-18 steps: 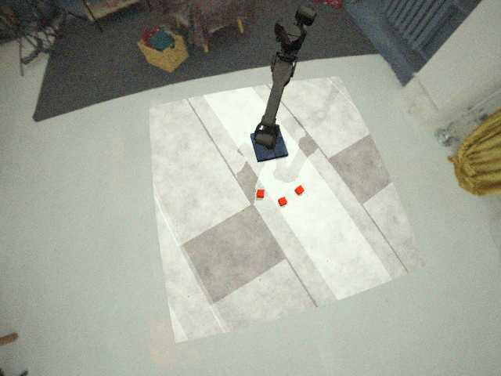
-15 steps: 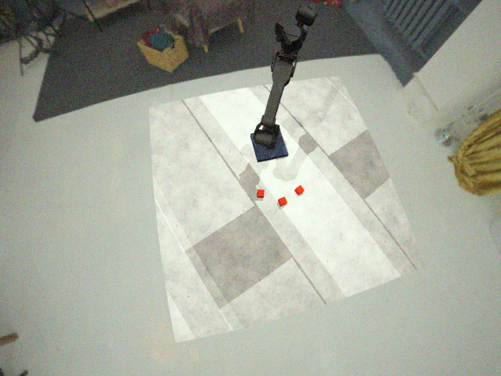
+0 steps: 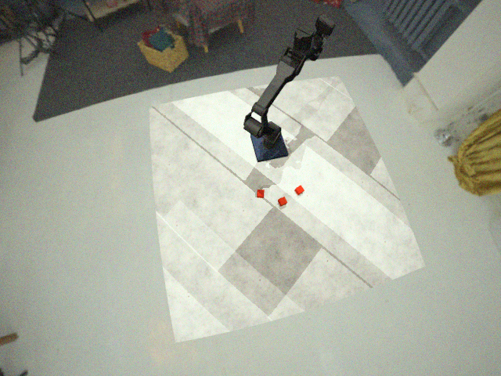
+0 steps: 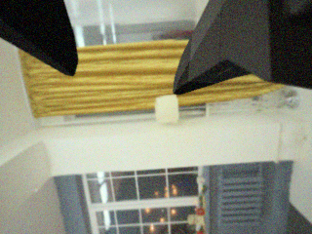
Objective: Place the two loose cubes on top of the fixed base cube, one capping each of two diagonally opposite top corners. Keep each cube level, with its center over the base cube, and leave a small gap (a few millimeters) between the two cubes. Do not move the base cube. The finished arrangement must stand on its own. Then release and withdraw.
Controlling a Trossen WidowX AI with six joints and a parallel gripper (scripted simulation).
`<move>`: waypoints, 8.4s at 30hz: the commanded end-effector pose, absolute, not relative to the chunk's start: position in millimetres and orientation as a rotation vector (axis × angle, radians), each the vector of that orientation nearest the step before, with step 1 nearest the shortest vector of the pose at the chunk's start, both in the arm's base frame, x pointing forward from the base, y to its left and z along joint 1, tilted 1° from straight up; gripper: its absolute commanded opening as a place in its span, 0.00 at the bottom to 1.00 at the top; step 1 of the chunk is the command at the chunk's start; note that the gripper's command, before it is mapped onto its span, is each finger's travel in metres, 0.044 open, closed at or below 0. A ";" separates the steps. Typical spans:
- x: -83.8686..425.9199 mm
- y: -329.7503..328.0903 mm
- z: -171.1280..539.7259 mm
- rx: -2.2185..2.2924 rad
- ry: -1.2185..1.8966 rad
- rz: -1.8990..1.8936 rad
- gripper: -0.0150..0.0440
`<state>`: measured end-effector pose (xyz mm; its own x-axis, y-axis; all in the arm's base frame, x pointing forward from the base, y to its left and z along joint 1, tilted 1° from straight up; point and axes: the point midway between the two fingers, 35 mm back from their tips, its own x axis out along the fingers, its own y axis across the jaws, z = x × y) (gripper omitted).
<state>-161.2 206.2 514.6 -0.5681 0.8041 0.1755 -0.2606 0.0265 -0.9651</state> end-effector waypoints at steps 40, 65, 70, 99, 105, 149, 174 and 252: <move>155.1 305.2 327.6 -1.667 -0.402 1.255 0.70; 303.3 137.4 227.2 -1.667 0.495 1.117 0.70; 313.4 93.6 209.8 -1.604 0.663 1.096 0.70; 270.8 -97.0 139.5 -1.068 1.293 1.011 0.70; 272.7 -98.0 93.5 -1.068 1.293 1.011 0.70; 273.3 -98.6 34.6 -1.068 1.293 1.012 0.43; 280.2 -107.1 65.4 -1.066 1.300 0.956 0.43; 294.3 -44.4 131.2 -0.668 1.444 0.628 0.43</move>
